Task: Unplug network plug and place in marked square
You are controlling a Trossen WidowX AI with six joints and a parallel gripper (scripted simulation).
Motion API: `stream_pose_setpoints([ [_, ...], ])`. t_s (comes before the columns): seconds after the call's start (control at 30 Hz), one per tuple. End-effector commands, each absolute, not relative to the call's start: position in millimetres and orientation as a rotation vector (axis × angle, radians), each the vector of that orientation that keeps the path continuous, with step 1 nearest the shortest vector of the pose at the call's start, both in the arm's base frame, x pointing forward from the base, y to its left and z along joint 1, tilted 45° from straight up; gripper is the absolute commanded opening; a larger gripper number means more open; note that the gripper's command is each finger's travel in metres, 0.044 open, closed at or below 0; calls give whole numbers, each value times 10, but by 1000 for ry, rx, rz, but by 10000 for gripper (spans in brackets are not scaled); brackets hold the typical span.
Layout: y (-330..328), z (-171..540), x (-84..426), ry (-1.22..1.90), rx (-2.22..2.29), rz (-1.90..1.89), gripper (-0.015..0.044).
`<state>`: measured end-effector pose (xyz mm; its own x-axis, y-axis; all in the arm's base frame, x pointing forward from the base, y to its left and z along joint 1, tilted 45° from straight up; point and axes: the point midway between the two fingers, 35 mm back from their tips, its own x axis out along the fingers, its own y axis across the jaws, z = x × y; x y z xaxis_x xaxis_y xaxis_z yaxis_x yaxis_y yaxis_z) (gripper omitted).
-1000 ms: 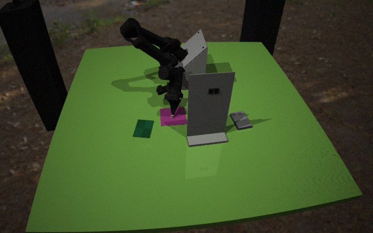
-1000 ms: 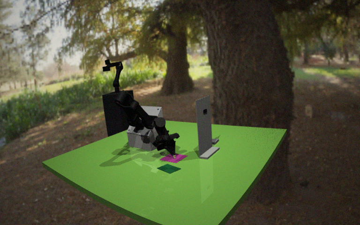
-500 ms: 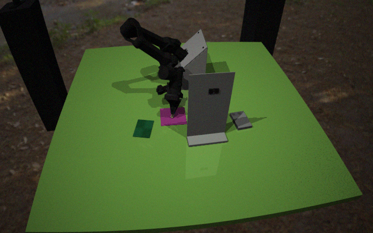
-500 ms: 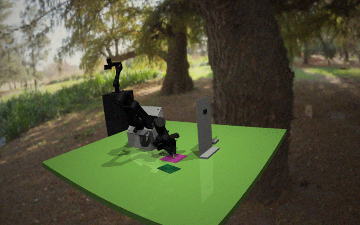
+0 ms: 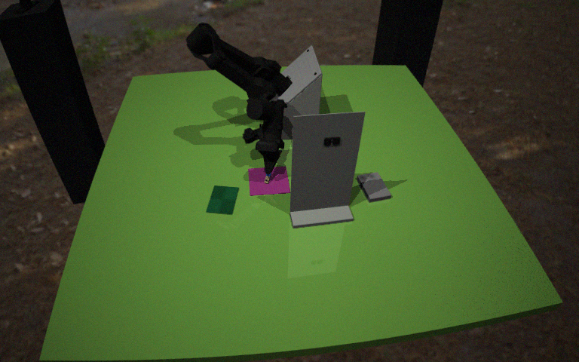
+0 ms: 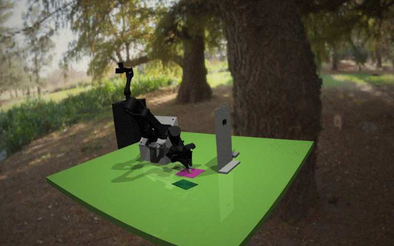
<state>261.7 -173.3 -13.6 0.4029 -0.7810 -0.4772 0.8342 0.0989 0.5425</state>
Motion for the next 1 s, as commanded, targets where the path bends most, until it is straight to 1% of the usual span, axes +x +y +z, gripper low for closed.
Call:
stream_pose_setpoints([
  [0.0,-1694,-120,2589,76,858,-1200,156],
  [0.97,-1489,21,2619,84,866,-1204,156],
])
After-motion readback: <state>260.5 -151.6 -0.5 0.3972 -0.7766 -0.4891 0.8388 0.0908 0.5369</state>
